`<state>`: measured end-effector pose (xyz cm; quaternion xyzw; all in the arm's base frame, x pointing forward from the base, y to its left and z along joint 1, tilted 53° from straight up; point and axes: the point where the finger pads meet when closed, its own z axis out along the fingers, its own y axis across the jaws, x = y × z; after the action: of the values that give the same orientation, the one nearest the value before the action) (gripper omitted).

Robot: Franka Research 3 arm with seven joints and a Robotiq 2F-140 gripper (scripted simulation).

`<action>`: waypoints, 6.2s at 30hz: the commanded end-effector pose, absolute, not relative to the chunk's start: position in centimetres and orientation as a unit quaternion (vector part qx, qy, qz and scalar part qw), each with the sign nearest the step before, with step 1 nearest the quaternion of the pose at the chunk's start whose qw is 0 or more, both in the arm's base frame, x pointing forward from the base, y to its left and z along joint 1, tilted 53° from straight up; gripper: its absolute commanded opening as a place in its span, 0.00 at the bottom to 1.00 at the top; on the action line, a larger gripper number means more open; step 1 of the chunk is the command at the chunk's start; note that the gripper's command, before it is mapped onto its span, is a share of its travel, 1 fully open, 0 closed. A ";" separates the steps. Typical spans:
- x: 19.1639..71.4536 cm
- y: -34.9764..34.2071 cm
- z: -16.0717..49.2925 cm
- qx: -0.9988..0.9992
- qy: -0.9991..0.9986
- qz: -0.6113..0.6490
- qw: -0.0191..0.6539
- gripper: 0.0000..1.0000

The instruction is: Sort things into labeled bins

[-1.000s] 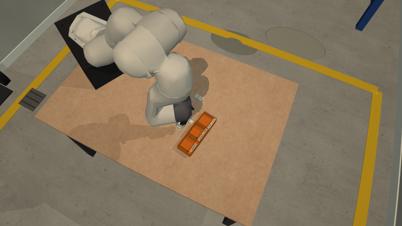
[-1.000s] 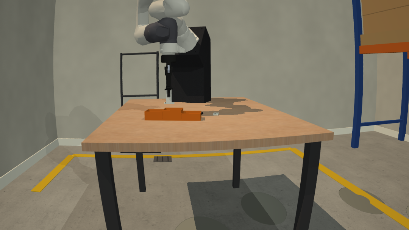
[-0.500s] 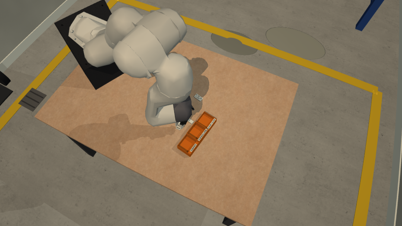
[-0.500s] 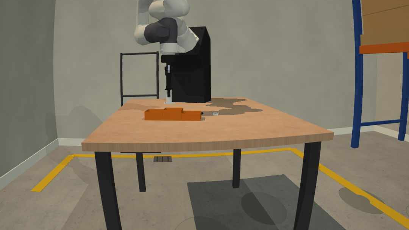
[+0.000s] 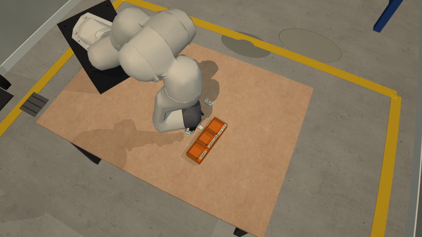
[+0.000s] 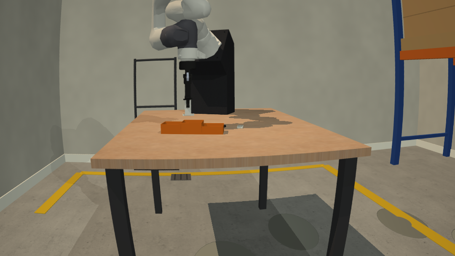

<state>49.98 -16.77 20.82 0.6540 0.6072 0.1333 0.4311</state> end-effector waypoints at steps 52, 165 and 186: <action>49.9 -16.7 20.8 0.654 0.609 0.133 0.430 0.13; 54.9 -22.4 27.4 0.700 0.554 0.167 0.418 0.13; 56.6 -23.8 26.0 0.700 0.554 0.167 0.418 0.13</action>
<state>56.52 -23.45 25.88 0.7000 0.5568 0.1664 0.4150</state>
